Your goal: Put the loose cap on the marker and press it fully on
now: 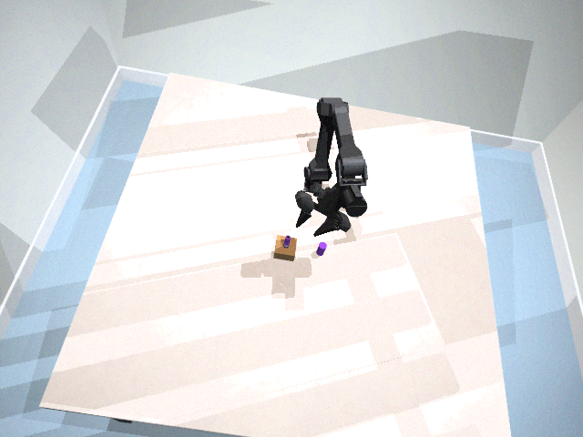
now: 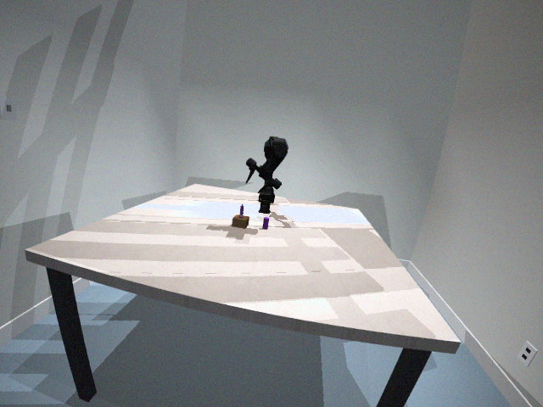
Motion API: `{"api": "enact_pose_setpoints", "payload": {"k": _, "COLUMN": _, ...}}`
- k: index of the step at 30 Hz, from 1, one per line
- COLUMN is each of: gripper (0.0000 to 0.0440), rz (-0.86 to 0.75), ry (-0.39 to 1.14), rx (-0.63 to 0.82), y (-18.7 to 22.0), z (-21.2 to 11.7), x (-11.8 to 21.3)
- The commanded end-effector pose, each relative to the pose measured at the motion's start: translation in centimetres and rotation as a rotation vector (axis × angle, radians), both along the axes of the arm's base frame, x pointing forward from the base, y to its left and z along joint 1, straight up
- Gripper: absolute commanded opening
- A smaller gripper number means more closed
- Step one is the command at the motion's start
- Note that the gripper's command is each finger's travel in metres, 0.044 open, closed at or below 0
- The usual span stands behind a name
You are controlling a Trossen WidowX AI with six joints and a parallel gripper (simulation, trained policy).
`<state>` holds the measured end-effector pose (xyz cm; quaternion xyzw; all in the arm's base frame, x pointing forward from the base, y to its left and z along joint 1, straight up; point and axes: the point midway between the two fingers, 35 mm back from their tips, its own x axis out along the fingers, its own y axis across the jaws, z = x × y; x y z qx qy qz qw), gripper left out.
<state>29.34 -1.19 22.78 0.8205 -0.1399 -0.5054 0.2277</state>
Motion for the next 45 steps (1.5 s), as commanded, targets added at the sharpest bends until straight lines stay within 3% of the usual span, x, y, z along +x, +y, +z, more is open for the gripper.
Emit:
{"api": "enact_pose_setpoints", "payload": {"k": 1, "gripper": 0.0324, "rz": 0.010, "ry": 0.033, "rx": 0.022, "y": 0.6, "z": -0.6, "x": 0.4}}
{"api": "enact_pose_setpoints", "payload": {"k": 45, "gripper": 0.0329, "rz": 0.085, "ry": 0.473, "rx": 0.282, "y": 6.0, "z": -8.6, "x": -0.1}}
